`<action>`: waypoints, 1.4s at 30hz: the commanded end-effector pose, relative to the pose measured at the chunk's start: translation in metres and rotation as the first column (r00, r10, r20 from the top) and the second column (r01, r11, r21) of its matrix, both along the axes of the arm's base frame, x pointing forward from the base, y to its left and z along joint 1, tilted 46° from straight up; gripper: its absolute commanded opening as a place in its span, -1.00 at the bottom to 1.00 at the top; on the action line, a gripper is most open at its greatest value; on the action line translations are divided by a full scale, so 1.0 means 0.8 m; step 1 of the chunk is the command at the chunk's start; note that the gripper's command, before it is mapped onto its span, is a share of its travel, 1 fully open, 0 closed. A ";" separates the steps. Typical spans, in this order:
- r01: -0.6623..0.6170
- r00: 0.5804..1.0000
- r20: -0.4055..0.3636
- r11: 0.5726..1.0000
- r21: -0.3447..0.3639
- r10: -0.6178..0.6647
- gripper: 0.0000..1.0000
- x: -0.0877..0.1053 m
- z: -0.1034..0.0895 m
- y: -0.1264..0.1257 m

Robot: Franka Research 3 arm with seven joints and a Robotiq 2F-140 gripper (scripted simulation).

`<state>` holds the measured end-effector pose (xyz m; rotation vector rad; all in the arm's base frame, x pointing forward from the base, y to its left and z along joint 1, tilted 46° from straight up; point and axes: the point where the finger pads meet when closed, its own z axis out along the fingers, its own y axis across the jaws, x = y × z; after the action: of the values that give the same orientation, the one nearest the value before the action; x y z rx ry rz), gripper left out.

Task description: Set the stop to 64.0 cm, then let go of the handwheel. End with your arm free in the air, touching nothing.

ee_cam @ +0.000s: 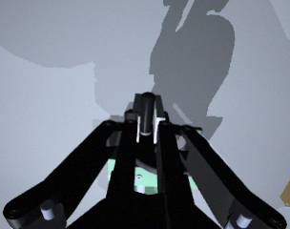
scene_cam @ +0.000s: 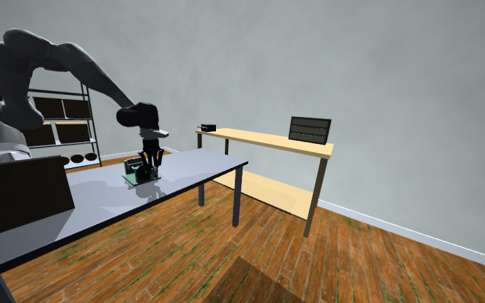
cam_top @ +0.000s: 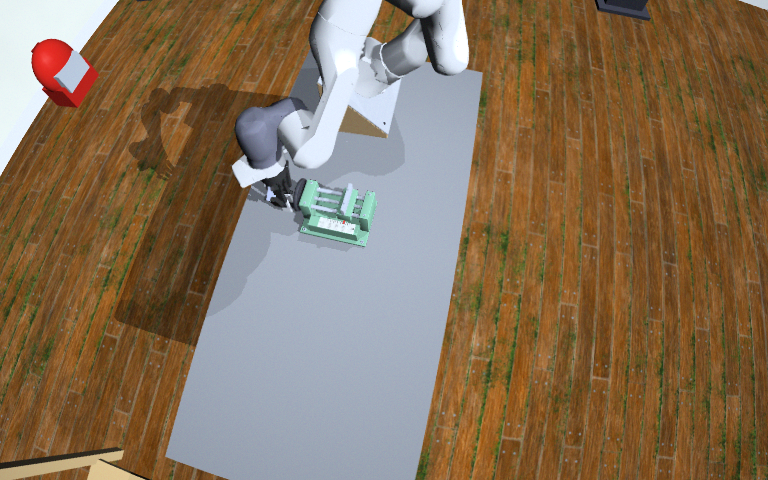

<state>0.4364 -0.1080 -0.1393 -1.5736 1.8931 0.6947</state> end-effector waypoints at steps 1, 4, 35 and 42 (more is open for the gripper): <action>-0.003 1.000 0.000 1.000 -0.002 0.003 -0.92 -0.002 -0.003 0.002; -0.003 1.000 0.000 1.000 -0.002 0.003 -0.92 -0.002 -0.003 0.002; -0.003 1.000 0.000 1.000 -0.002 0.003 -0.92 -0.004 -0.005 0.004; -0.003 1.000 0.000 1.000 -0.002 0.003 -0.92 -0.006 -0.006 0.006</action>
<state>0.4341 -0.1053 -0.1414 -1.5742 1.8940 0.6941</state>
